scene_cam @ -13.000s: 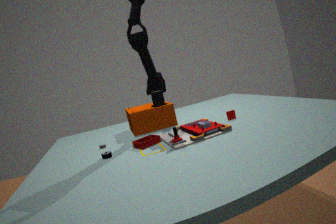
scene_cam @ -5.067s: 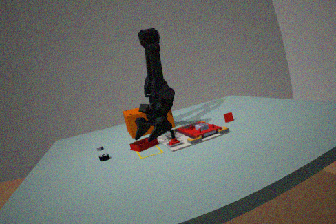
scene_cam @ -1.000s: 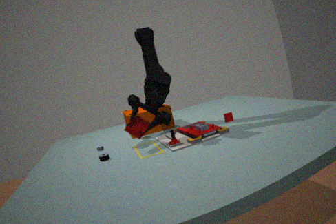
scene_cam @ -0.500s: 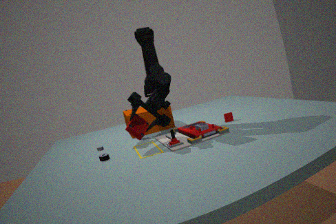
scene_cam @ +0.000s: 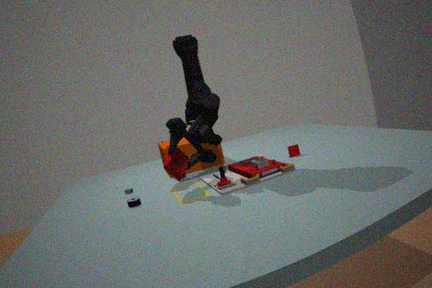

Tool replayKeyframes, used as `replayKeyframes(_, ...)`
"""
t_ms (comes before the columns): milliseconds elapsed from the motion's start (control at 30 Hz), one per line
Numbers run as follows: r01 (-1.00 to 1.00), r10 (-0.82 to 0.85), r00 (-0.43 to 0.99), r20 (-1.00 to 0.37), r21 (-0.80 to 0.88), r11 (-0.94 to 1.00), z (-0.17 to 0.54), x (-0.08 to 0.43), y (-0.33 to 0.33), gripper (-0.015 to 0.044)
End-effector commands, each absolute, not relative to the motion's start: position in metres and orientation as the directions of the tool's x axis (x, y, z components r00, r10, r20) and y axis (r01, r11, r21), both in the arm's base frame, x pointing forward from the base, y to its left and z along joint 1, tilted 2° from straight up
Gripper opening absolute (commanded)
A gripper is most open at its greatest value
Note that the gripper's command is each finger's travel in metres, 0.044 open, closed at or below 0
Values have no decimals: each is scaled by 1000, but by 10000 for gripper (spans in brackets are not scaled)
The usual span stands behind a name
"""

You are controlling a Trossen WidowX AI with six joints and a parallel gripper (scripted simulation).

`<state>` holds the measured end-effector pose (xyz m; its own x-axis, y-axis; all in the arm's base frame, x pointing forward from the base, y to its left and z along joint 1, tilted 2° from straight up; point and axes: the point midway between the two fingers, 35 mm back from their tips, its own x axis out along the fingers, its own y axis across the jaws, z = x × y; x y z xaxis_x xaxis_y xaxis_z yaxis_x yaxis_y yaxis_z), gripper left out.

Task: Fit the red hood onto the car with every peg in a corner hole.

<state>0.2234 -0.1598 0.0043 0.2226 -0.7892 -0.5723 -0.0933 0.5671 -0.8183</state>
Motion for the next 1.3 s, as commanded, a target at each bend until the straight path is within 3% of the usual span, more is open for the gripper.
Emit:
replayKeyframes(0, -164, -787, 225, -574, -819, 550, 4, 224, -159, 0)
replayKeyframes(600, -640, -787, 225, -575, -696, 325, -5, 223, -157, 0)
replayKeyframes(1267, -955, -786, 224, -576, -291, -59, -36, 223, -146, 0)
